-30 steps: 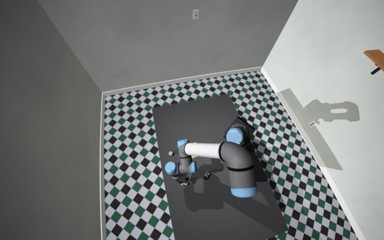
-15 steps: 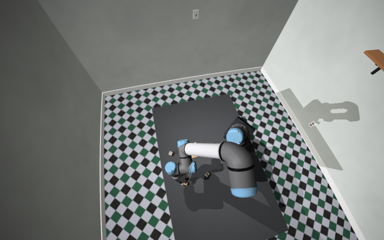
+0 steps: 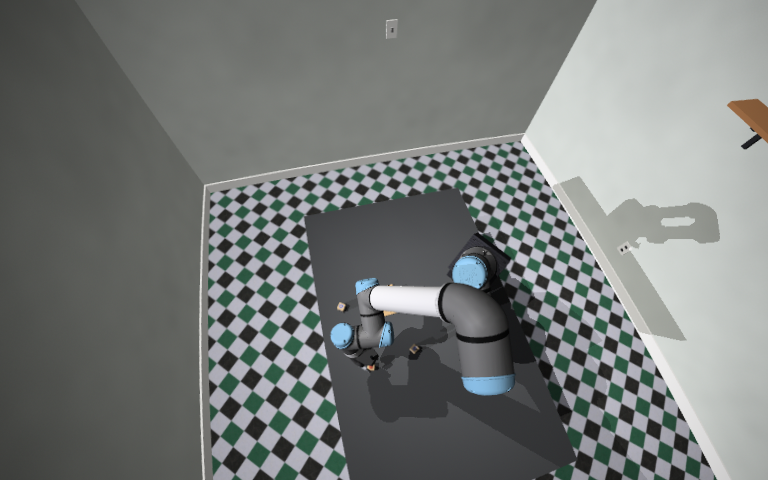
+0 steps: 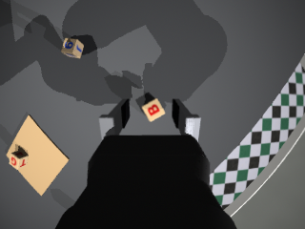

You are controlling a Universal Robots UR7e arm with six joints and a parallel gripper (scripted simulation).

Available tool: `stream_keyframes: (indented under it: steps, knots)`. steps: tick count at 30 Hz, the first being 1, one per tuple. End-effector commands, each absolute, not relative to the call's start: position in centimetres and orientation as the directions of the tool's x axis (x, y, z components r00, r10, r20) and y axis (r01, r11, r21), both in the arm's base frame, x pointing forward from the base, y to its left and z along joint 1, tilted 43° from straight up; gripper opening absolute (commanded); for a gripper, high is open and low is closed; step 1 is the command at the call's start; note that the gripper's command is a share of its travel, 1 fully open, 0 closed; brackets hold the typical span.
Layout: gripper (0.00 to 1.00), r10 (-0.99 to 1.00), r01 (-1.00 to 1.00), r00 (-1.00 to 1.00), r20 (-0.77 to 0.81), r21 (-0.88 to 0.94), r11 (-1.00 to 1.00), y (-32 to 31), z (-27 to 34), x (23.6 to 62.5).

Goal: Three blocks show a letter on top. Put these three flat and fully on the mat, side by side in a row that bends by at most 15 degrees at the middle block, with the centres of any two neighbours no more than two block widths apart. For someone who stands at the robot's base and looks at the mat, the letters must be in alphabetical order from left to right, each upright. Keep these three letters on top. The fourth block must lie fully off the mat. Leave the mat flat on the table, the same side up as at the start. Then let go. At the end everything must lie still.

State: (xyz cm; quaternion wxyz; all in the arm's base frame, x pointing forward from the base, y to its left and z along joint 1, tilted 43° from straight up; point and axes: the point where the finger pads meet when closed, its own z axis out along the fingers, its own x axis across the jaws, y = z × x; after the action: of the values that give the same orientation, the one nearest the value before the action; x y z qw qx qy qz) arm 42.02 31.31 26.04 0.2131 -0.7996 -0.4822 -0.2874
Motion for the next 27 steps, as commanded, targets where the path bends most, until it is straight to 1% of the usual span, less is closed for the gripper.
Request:
stream_keyframes:
  steps: [1, 6, 13, 15, 22, 27]
  knots:
    - [1.0, 0.649, 0.894, 0.369, 0.666, -0.063, -0.444, 31.0, 25.6, 41.2]
    - [1.0, 0.65, 0.894, 0.369, 0.665, -0.062, -0.444, 30.2, 23.6, 38.4]
    - [1.0, 0.65, 0.894, 0.369, 0.664, -0.063, -0.444, 29.1, 19.1, 32.5]
    - [1.0, 0.65, 0.894, 0.369, 0.664, -0.063, -0.444, 29.1, 19.1, 32.5]
    - [1.0, 0.649, 0.894, 0.369, 0.665, -0.063, -0.444, 28.6, 14.9, 27.9]
    - [1.0, 0.649, 0.894, 0.369, 0.666, -0.063, -0.444, 28.5, 13.7, 26.7]
